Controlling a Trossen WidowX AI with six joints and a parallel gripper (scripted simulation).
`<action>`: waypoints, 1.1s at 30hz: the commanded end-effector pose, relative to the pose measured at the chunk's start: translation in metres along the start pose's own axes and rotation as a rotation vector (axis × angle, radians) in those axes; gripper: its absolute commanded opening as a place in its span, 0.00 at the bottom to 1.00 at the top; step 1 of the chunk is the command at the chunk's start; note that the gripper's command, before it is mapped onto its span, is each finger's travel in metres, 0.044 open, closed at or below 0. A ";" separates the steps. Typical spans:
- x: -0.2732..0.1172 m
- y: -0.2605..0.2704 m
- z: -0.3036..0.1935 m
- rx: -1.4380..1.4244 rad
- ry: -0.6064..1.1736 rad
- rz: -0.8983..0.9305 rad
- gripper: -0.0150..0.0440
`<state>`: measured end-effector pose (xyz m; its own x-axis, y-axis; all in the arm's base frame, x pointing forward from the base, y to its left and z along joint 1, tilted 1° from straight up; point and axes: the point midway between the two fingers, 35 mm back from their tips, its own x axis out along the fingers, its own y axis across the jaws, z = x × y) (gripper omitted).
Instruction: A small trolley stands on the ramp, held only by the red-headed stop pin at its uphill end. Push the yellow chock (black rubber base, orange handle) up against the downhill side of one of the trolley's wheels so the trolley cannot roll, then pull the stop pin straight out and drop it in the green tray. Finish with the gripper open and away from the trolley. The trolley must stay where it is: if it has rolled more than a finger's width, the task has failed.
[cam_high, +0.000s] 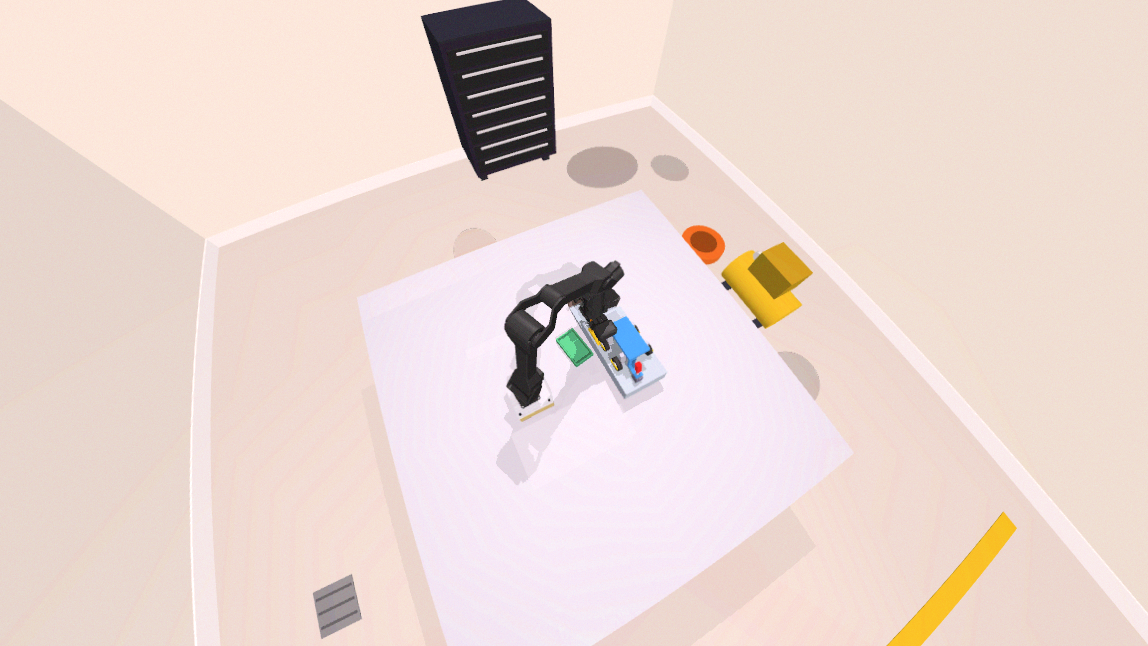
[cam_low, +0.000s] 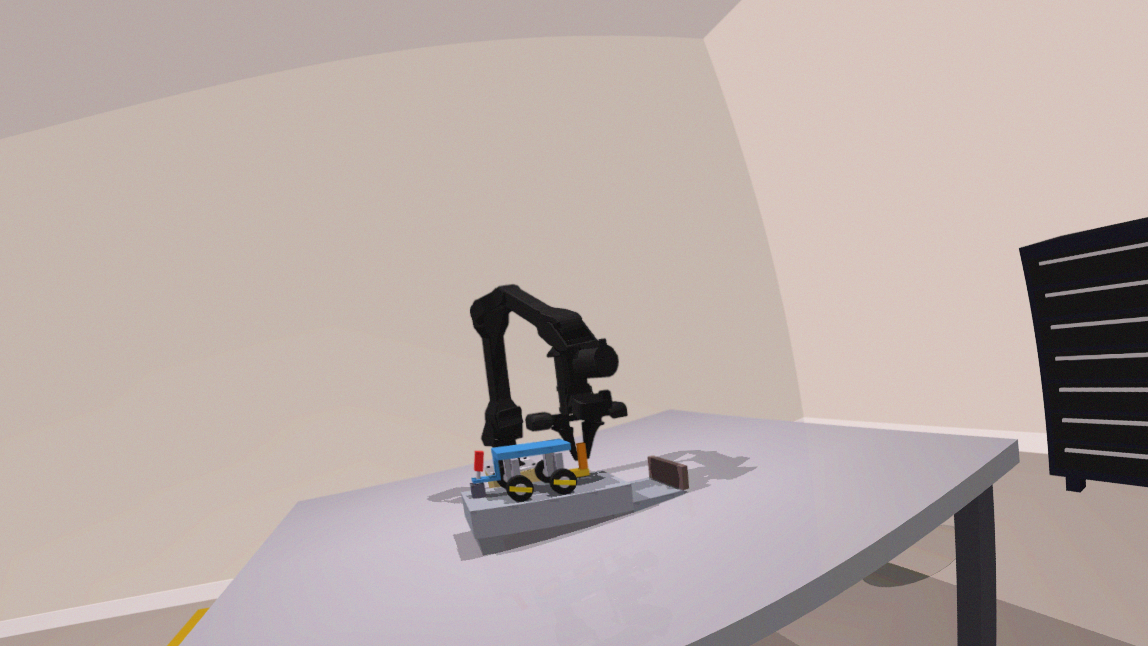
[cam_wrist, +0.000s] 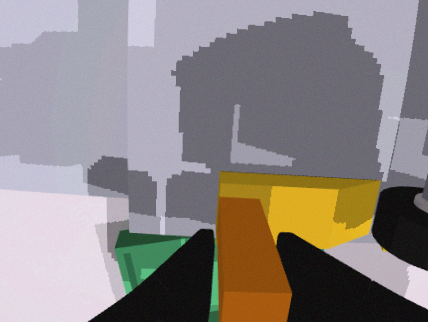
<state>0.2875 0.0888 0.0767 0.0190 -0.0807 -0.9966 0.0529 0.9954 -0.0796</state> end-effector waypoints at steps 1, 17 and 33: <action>0.000 0.000 0.000 0.001 0.000 -0.001 0.57; -0.047 0.001 0.000 0.002 -0.001 -0.006 0.58; -0.075 -0.025 0.028 -0.080 -0.130 0.009 0.58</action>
<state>0.3067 0.0789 0.1497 0.1305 -0.0610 -0.9896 0.0302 0.9979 -0.0575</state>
